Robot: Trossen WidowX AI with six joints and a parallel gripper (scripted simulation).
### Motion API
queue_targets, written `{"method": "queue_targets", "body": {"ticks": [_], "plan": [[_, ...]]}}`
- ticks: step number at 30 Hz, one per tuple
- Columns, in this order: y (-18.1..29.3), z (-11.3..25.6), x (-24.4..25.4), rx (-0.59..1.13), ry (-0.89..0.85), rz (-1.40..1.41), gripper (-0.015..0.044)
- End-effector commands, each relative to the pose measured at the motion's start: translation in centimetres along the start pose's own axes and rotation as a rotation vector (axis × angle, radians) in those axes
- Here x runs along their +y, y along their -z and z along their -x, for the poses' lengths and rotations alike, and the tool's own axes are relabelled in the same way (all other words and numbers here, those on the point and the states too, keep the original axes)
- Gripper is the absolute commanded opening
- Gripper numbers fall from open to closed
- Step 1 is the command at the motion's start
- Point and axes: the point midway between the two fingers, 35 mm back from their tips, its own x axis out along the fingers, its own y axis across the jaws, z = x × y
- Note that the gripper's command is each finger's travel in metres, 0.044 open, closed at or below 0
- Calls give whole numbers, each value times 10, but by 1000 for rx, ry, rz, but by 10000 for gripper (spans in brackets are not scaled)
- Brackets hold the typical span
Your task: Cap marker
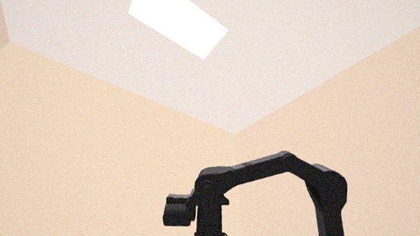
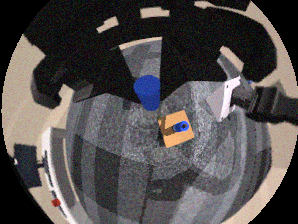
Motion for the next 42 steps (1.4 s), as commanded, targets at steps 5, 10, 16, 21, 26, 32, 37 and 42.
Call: {"method": "queue_targets", "body": {"ticks": [5, 10, 16, 21, 26, 32, 37, 42], "plan": [[-17, 5, 21, -2, -11, -6, 0], [-26, 9, 32, -3, -11, -7, 0], [-37, 12, 45, -4, -11, -8, 0], [-42, 13, 51, -5, -11, -8, 0], [-42, 9, 51, -5, -11, -8, 0], [-42, 5, 51, -5, -11, -8, 0], [-42, -2, 51, -5, -11, -8, 0], [-42, -10, 50, -5, -11, -8, 0]]}}
